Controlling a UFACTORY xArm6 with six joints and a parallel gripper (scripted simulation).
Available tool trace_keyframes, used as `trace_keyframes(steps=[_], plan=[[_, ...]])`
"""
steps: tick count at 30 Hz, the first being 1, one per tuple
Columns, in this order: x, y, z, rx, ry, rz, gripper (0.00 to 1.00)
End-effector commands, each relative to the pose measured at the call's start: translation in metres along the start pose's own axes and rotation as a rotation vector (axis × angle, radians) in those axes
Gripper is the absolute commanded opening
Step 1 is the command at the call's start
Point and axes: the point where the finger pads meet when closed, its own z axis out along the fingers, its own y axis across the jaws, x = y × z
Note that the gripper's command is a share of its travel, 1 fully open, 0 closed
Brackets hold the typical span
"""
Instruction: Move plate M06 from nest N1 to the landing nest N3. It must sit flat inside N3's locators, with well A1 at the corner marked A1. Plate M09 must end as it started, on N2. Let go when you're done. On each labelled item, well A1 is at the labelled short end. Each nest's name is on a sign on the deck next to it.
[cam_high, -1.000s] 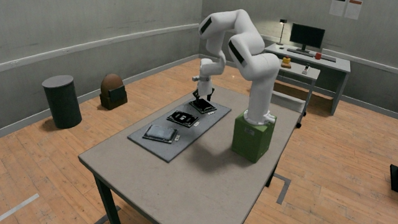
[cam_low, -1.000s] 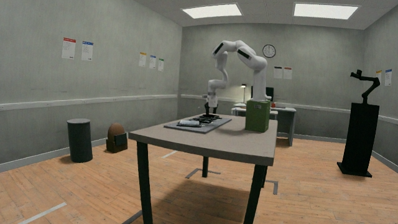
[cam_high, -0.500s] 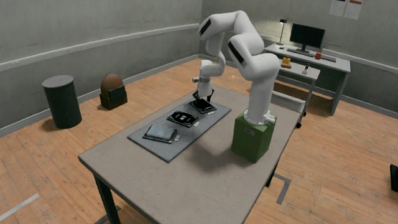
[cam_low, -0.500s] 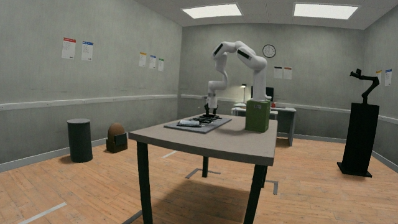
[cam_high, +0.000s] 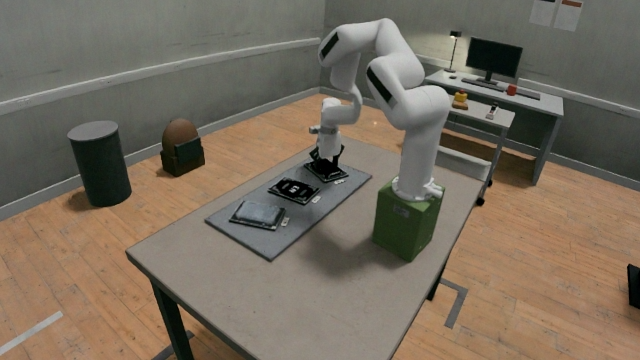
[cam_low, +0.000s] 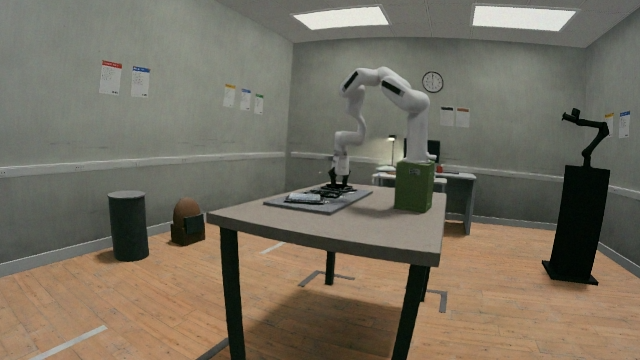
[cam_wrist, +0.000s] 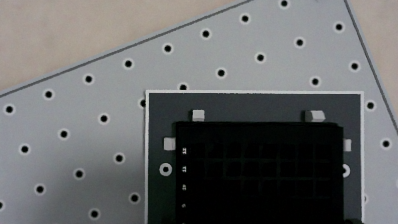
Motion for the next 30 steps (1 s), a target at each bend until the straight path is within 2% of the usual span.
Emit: trace_keyframes(steps=[1,12,13,30], plan=[[0.0019,0.0001,-0.001,0.0,0.004,0.0,1.0],[0.0019,0.0001,-0.001,0.0,0.004,0.0,1.0],[0.0019,0.0001,-0.0016,0.0,0.004,0.0,0.0],[0.0019,0.0001,-0.0016,0.0,0.004,0.0,0.0]])
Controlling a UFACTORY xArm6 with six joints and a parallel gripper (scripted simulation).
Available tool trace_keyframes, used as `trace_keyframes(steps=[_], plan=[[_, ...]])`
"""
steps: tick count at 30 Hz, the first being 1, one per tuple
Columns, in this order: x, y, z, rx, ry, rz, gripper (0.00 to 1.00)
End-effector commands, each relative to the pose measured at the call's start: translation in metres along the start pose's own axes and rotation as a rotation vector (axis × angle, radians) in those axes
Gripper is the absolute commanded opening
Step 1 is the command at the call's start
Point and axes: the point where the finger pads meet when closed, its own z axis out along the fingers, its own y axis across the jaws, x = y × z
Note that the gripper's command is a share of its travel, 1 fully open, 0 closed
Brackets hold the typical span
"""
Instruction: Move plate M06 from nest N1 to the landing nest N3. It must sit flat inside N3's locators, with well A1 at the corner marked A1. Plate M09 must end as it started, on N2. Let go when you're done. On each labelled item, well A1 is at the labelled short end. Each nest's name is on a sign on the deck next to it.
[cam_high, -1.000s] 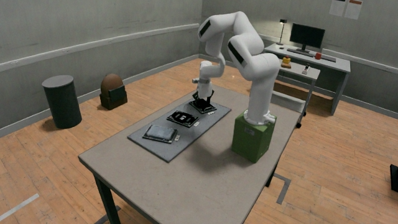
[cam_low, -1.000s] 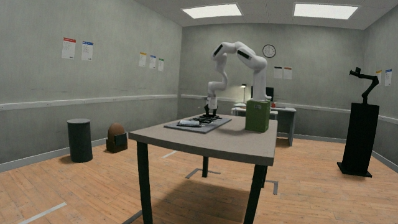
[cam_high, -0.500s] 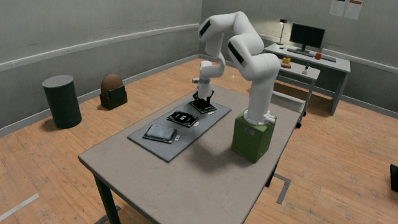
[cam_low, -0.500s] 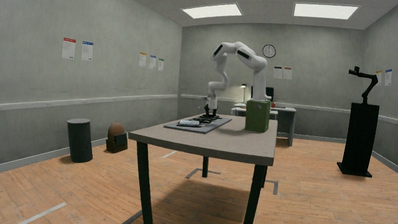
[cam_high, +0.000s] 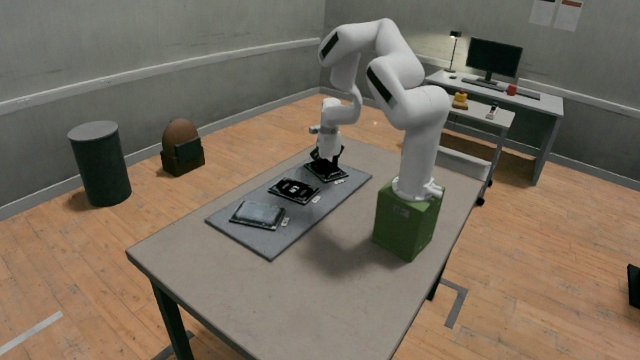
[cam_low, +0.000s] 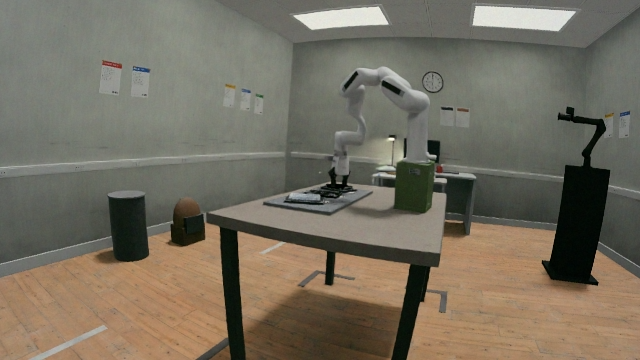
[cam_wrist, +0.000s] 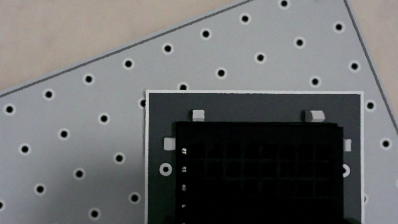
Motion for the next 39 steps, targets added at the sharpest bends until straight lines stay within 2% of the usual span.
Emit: trace_keyframes(steps=[1,39], plan=[[0.0019,0.0001,-0.0015,0.0,0.004,0.0,0.0],[0.0019,0.0001,-0.0048,0.0,0.004,0.0,0.0]])
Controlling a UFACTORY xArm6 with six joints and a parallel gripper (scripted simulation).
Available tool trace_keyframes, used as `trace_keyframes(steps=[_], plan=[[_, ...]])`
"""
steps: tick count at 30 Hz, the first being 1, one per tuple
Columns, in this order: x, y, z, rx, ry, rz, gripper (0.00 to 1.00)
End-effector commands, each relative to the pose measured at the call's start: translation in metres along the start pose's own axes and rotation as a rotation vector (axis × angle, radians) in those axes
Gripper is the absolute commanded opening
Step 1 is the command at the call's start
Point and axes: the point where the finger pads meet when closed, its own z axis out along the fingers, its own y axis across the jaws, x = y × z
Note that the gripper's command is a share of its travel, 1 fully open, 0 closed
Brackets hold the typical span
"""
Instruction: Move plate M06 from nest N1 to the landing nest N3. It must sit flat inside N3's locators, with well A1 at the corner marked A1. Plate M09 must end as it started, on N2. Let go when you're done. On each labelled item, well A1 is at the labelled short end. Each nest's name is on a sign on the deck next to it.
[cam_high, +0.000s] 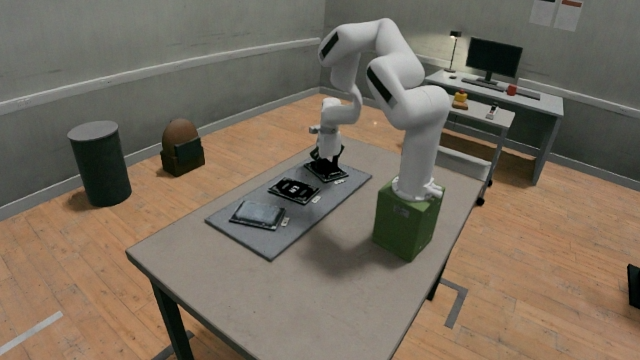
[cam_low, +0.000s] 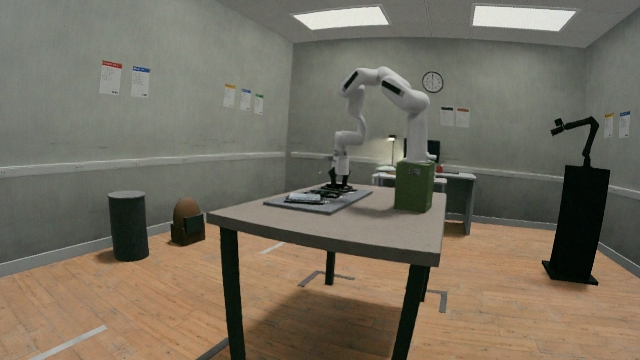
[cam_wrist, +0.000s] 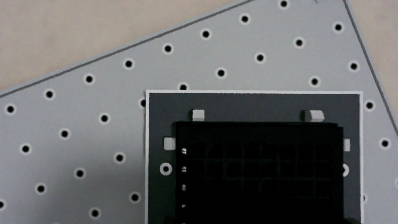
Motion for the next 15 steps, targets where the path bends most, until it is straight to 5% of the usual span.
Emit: trace_keyframes(steps=[1,15], plan=[[0.002,0.0001,-0.0048,0.0,0.004,0.0,0.0],[0.002,0.0001,-0.0128,0.0,0.004,0.0,0.0]])
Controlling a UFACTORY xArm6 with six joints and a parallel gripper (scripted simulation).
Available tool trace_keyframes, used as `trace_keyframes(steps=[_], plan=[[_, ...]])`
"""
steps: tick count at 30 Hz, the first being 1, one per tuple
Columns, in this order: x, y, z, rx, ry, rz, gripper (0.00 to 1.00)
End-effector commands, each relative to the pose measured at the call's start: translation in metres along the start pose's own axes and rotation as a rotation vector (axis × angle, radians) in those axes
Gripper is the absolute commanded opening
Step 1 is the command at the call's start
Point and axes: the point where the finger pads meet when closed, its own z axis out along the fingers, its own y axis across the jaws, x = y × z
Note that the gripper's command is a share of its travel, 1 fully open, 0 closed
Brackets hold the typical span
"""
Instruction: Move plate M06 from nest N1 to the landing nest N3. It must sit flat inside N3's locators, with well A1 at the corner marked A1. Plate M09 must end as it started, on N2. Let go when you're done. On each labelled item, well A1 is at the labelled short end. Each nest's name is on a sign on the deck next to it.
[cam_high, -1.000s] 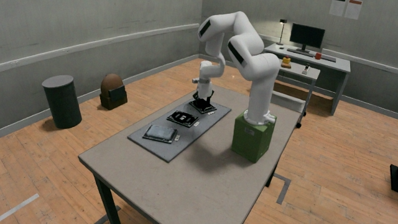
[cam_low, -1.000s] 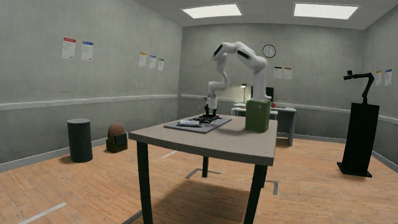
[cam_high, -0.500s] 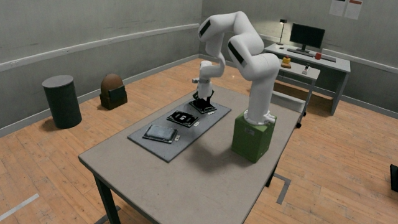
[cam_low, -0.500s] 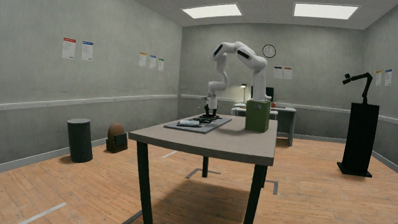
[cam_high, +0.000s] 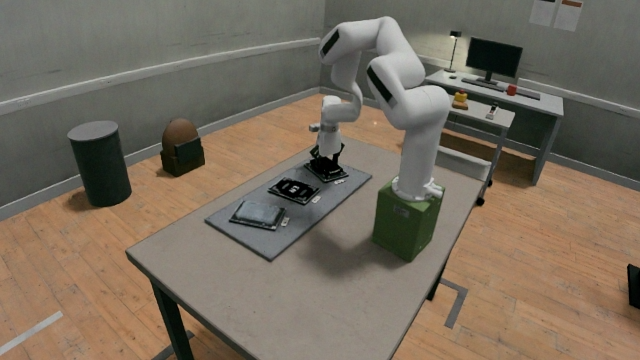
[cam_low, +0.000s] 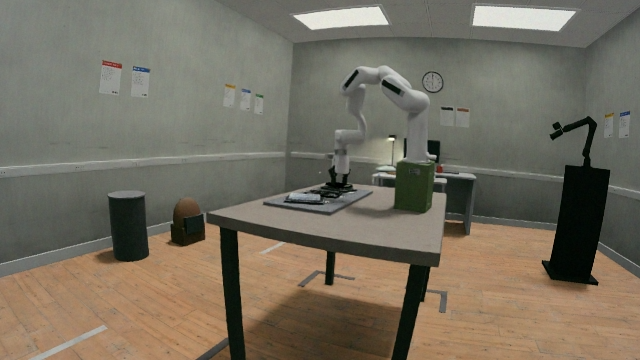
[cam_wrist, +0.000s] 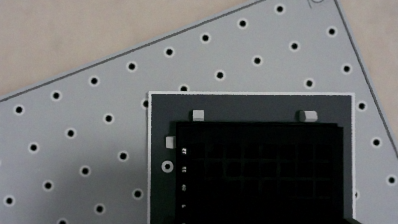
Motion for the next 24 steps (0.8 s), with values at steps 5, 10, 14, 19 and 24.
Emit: trace_keyframes(steps=[5,10,14,19,24], plan=[[0.0019,0.0001,-0.0082,0.0,0.004,0.0,0.0],[0.0019,0.0001,-0.0102,0.0,0.004,0.0,0.0],[0.0019,0.0001,-0.0129,0.0,0.004,0.0,0.0],[0.0019,0.0001,-0.0128,0.0,0.004,0.0,0.0],[0.0019,0.0001,-0.0144,0.0,0.004,0.0,0.0]])
